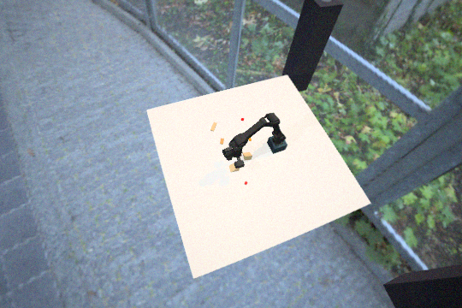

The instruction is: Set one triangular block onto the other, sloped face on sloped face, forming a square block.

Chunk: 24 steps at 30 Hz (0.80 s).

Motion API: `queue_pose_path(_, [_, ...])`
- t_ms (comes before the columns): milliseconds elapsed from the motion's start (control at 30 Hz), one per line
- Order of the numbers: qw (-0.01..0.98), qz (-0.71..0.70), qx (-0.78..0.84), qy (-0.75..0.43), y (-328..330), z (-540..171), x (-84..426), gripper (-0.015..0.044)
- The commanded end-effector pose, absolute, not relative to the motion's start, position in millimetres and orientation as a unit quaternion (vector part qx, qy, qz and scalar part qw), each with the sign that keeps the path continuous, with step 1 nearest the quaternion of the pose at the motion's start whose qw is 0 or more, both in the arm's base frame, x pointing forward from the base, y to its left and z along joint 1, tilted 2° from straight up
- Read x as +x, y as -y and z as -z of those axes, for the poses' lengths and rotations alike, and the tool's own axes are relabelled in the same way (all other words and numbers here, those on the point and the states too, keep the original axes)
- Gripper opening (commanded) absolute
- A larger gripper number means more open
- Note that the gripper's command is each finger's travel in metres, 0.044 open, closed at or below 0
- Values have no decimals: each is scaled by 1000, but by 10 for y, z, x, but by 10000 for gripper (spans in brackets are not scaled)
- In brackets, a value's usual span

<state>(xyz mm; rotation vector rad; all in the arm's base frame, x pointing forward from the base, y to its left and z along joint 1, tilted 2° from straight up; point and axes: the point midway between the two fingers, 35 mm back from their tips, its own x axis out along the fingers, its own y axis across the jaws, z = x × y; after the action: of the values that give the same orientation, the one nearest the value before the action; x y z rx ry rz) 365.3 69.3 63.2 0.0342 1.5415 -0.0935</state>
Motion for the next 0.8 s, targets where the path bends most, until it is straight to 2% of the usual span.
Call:
queue_pose_path(0, [707,46,33,-705,-734,-620,3627,440])
queue_pose_path(767, [707,47,33,-705,-754,-283,3649,440])
